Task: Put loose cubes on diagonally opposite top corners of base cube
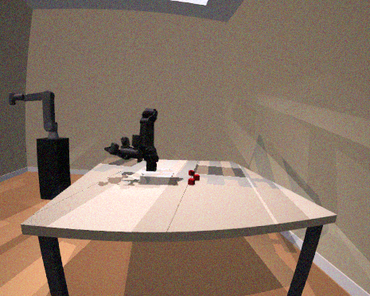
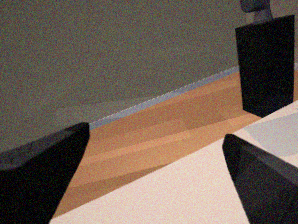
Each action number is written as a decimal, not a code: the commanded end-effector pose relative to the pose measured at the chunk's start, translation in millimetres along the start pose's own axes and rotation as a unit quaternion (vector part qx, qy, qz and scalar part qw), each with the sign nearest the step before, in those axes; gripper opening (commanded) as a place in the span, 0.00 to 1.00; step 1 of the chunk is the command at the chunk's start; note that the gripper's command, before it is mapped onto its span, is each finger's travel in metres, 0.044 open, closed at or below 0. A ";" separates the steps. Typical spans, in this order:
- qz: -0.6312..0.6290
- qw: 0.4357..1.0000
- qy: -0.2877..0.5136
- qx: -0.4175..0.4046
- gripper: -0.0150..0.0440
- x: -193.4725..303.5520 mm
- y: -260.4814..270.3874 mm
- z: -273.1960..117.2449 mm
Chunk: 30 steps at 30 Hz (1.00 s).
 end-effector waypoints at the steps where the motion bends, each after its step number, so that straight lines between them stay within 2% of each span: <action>1: 0.000 1.000 0.000 -0.002 0.89 0.1 0.4 -0.4; 5: 0.002 0.999 0.008 -0.053 0.71 2.1 10.6 -11.6; 10: -0.004 0.992 0.023 -0.125 0.70 5.1 25.9 -29.9; 17: -0.036 0.956 0.065 -0.283 0.70 10.3 56.6 -82.2; 30: -0.118 0.820 0.167 -0.534 0.70 10.1 67.0 -201.1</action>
Point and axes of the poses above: the point midway between the two fingers, 35 mm back from their tips, its own z axis out along the fingers, its own y axis across the jaws, x = y × z, the point moved 10 cm from there along -z, back along the fingers, and after that the axes turned 11 degrees about -z, right-handed, at the moved point
